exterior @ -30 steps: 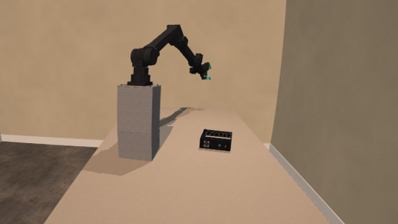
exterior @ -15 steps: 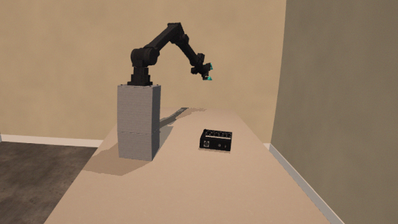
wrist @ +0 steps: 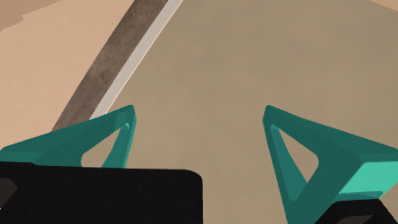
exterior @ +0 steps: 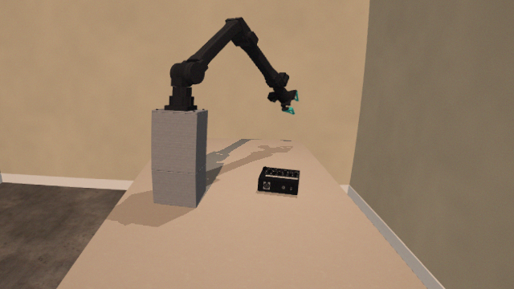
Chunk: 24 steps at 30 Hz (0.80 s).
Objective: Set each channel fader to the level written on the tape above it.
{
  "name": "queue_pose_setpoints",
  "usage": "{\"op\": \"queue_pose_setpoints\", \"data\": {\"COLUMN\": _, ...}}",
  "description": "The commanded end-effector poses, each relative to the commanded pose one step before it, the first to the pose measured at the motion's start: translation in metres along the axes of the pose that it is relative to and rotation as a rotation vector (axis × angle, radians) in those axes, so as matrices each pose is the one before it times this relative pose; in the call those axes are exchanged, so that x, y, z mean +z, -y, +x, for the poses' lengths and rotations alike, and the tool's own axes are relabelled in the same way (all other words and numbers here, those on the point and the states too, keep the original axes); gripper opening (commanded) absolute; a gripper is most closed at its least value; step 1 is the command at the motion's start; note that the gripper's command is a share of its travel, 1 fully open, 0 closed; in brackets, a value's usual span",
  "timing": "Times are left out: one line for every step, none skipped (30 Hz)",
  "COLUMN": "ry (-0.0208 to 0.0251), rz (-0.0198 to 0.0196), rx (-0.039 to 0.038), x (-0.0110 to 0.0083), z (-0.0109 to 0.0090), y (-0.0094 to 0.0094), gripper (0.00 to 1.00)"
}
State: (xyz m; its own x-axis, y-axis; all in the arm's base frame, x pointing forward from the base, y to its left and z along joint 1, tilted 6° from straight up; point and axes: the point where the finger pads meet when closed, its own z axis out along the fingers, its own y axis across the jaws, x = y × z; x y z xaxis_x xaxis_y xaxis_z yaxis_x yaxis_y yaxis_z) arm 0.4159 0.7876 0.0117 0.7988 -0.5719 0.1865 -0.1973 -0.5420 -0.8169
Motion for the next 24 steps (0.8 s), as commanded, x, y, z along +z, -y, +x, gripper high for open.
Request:
{"op": "queue_pose_setpoints", "data": {"ry": -0.02677, "rz": -0.0446, "rx": 0.07754, "x": -0.01876, "z": 0.0612, "y": -0.00364, "gripper": 1.0}}
{"op": "queue_pose_setpoints", "data": {"ry": -0.01033, "rz": -0.05078, "rx": 0.0238, "x": -0.00173, "z": 0.02438, "y": -0.01983, "gripper": 1.0}}
{"op": "queue_pose_setpoints", "data": {"ry": 0.0, "rz": 0.0, "rx": 0.0, "x": -0.00085, "z": 0.0041, "y": -0.00084, "gripper": 1.0}}
{"op": "queue_pose_setpoints", "data": {"ry": -0.01023, "rz": -0.05236, "rx": 0.02682, "x": -0.00292, "z": 0.02728, "y": -0.02143, "gripper": 1.0}}
{"op": "queue_pose_setpoints", "data": {"ry": 0.0, "rz": 0.0, "rx": 0.0, "x": -0.00038, "z": 0.00159, "y": -0.00031, "gripper": 1.0}}
{"op": "queue_pose_setpoints", "data": {"ry": -0.00994, "rz": -0.05351, "rx": 0.02978, "x": -0.00396, "z": 0.02895, "y": -0.02269, "gripper": 1.0}}
{"op": "queue_pose_setpoints", "data": {"ry": 0.0, "rz": 0.0, "rx": 0.0, "x": 0.0, "z": 0.0, "y": 0.0, "gripper": 1.0}}
{"op": "queue_pose_setpoints", "data": {"ry": 0.0, "rz": 0.0, "rx": 0.0, "x": 0.0, "z": 0.0, "y": 0.0, "gripper": 1.0}}
{"op": "queue_pose_setpoints", "data": {"ry": 0.0, "rz": 0.0, "rx": 0.0, "x": 0.0, "z": 0.0, "y": 0.0, "gripper": 1.0}}
{"op": "queue_pose_setpoints", "data": {"ry": -0.00947, "rz": -0.05419, "rx": 0.0326, "x": -0.00449, "z": 0.02876, "y": -0.02347, "gripper": 1.0}}
{"op": "queue_pose_setpoints", "data": {"ry": -0.00884, "rz": -0.0544, "rx": 0.03518, "x": -0.00492, "z": 0.0283, "y": -0.02409, "gripper": 1.0}}
{"op": "queue_pose_setpoints", "data": {"ry": -0.00806, "rz": -0.05416, "rx": 0.03745, "x": -0.0051, "z": 0.02739, "y": -0.02443, "gripper": 1.0}}
{"op": "queue_pose_setpoints", "data": {"ry": 0.0, "rz": 0.0, "rx": 0.0, "x": -0.0001, "z": 0.0002, "y": -0.0001, "gripper": 1.0}}
{"op": "queue_pose_setpoints", "data": {"ry": -0.00715, "rz": -0.05346, "rx": 0.03934, "x": -0.00536, "z": 0.02665, "y": -0.02478, "gripper": 1.0}}
{"op": "queue_pose_setpoints", "data": {"ry": 0.0, "rz": 0.0, "rx": 0.0, "x": 0.0, "z": 0.0, "y": 0.0, "gripper": 1.0}}
{"op": "queue_pose_setpoints", "data": {"ry": -0.00615, "rz": -0.05235, "rx": 0.04077, "x": -0.00538, "z": 0.02552, "y": -0.02482, "gripper": 1.0}}
{"op": "queue_pose_setpoints", "data": {"ry": 0.0, "rz": 0.0, "rx": 0.0, "x": 0.0, "z": 0.0, "y": 0.0, "gripper": 1.0}}
{"op": "queue_pose_setpoints", "data": {"ry": -0.00509, "rz": -0.05083, "rx": 0.04171, "x": -0.00526, "z": 0.02424, "y": -0.02465, "gripper": 1.0}}
{"op": "queue_pose_setpoints", "data": {"ry": -0.00401, "rz": -0.04895, "rx": 0.04211, "x": -0.00501, "z": 0.02282, "y": -0.02425, "gripper": 1.0}}
{"op": "queue_pose_setpoints", "data": {"ry": 0.0, "rz": 0.0, "rx": 0.0, "x": 0.0, "z": 0.0, "y": 0.0, "gripper": 1.0}}
{"op": "queue_pose_setpoints", "data": {"ry": -0.00295, "rz": -0.04674, "rx": 0.04196, "x": -0.00467, "z": 0.02131, "y": -0.02362, "gripper": 1.0}}
{"op": "queue_pose_setpoints", "data": {"ry": -0.00195, "rz": -0.04424, "rx": 0.04125, "x": -0.00426, "z": 0.01974, "y": -0.02277, "gripper": 1.0}}
{"op": "queue_pose_setpoints", "data": {"ry": 0.0, "rz": 0.0, "rx": 0.0, "x": 0.0, "z": 0.0, "y": 0.0, "gripper": 1.0}}
{"op": "queue_pose_setpoints", "data": {"ry": -0.00104, "rz": -0.04147, "rx": 0.04001, "x": -0.00379, "z": 0.01812, "y": -0.0217, "gripper": 1.0}}
